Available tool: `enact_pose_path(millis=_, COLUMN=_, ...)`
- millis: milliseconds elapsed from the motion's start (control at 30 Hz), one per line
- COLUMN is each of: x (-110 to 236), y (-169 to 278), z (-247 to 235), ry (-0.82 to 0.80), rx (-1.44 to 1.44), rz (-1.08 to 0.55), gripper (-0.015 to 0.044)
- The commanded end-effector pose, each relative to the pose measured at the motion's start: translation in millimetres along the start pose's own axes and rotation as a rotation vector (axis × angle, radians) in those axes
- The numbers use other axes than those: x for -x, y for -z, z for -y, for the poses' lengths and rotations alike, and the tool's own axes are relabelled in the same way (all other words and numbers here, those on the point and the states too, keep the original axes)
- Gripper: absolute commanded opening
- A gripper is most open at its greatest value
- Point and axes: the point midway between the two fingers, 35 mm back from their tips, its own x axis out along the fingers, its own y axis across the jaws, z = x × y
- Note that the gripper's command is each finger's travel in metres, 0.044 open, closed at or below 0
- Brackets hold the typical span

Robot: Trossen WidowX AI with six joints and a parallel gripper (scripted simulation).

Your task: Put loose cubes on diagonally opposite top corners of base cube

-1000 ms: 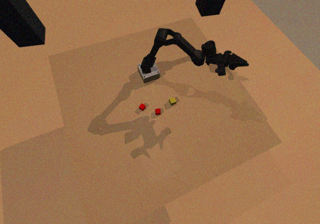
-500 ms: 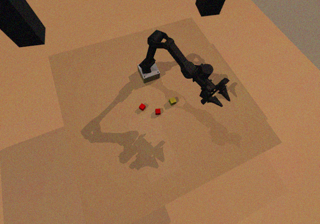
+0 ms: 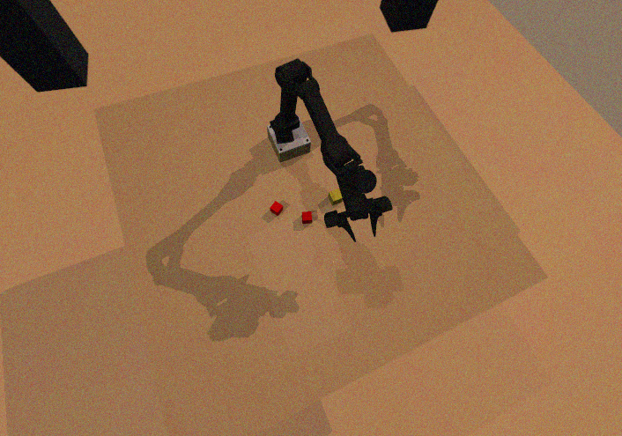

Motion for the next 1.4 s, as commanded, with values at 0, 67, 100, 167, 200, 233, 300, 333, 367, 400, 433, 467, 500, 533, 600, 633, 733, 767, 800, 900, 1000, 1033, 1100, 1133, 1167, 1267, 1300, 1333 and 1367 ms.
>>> enact_pose_path(millis=0, x=4.6, y=16.1, z=44.6, ry=0.085, rx=0.157, rz=-0.117, gripper=0.0265)
enact_pose_path(millis=67, x=9.9, y=23.8, z=69.3, ry=0.124, rx=0.242, rz=-0.188, gripper=0.0265)
enact_pose_path(millis=100, x=13.3, y=27.9, z=81.3, ry=0.14, rx=0.282, rz=-0.225, gripper=0.0265)
enact_pose_path(millis=167, x=21.4, y=36.7, z=104.3, ry=0.165, rx=0.36, rz=-0.302, gripper=0.0265)
enact_pose_path(millis=200, x=26.1, y=41.3, z=115.3, ry=0.173, rx=0.397, rz=-0.342, gripper=0.0265)
enact_pose_path(millis=233, x=31.3, y=46.0, z=125.9, ry=0.179, rx=0.433, rz=-0.383, gripper=0.0265)
enact_pose_path(millis=300, x=42.8, y=55.8, z=146.0, ry=0.183, rx=0.501, rz=-0.466, gripper=0.0265)
enact_pose_path(millis=333, x=49.1, y=60.8, z=155.4, ry=0.18, rx=0.532, rz=-0.508, gripper=0.0265)
enact_pose_path(millis=367, x=55.7, y=65.9, z=164.3, ry=0.175, rx=0.563, rz=-0.55, gripper=0.0265)
enact_pose_path(millis=400, x=62.7, y=71.1, z=172.8, ry=0.168, rx=0.592, rz=-0.592, gripper=0.0265)
enact_pose_path(millis=433, x=70.1, y=76.4, z=180.8, ry=0.157, rx=0.62, rz=-0.634, gripper=0.0265)
enact_pose_path(millis=467, x=77.7, y=81.6, z=188.3, ry=0.143, rx=0.647, rz=-0.675, gripper=0.0265)
enact_pose_path(millis=500, x=85.5, y=86.9, z=195.3, ry=0.127, rx=0.672, rz=-0.716, gripper=0.0265)
enact_pose_path(millis=533, x=93.7, y=92.2, z=201.8, ry=0.108, rx=0.695, rz=-0.756, gripper=0.0265)
enact_pose_path(millis=600, x=110.6, y=102.8, z=213.3, ry=0.062, rx=0.738, rz=-0.833, gripper=0.0265)
enact_pose_path(millis=633, x=119.3, y=108.0, z=218.2, ry=0.035, rx=0.758, rz=-0.869, gripper=0.0265)
enact_pose_path(millis=733, x=144.9, y=122.5, z=229.3, ry=-0.055, rx=0.806, rz=-0.964, gripper=0.0265)
enact_pose_path(millis=767, x=149.4, y=124.9, z=230.9, ry=-0.073, rx=0.813, rz=-0.979, gripper=0.0265)
enact_pose_path(millis=800, x=151.0, y=125.7, z=231.3, ry=-0.079, rx=0.815, rz=-0.984, gripper=0.0265)
enact_pose_path(millis=900, x=151.0, y=125.7, z=231.3, ry=-0.079, rx=0.815, rz=-0.984, gripper=0.0265)
enact_pose_path(millis=1000, x=150.0, y=126.7, z=231.8, ry=-0.079, rx=0.815, rz=-0.984, gripper=0.0265)
enact_pose_path(millis=1033, x=147.2, y=129.7, z=233.2, ry=-0.079, rx=0.815, rz=-0.984, gripper=0.0265)
enact_pose_path(millis=1100, x=136.9, y=141.6, z=238.3, ry=-0.079, rx=0.815, rz=-0.984, gripper=0.0265)
enact_pose_path(millis=1133, x=131.4, y=148.7, z=241.0, ry=-0.079, rx=0.815, rz=-0.984, gripper=0.0265)
enact_pose_path(millis=1167, x=126.2, y=156.0, z=243.7, ry=-0.079, rx=0.815, rz=-0.984, gripper=0.0265)
enact_pose_path(millis=1267, x=115.9, y=172.4, z=249.0, ry=-0.079, rx=0.815, rz=-0.984, gripper=0.0265)
enact_pose_path(millis=1300, x=115.2, y=173.5, z=249.4, ry=-0.079, rx=0.815, rz=-0.984, gripper=0.0265)
enact_pose_path(millis=1333, x=115.2, y=173.5, z=249.4, ry=-0.079, rx=0.815, rz=-0.984, gripper=0.0265)
enact_pose_path(millis=1367, x=115.2, y=173.5, z=249.4, ry=-0.079, rx=0.815, rz=-0.984, gripper=0.0265)
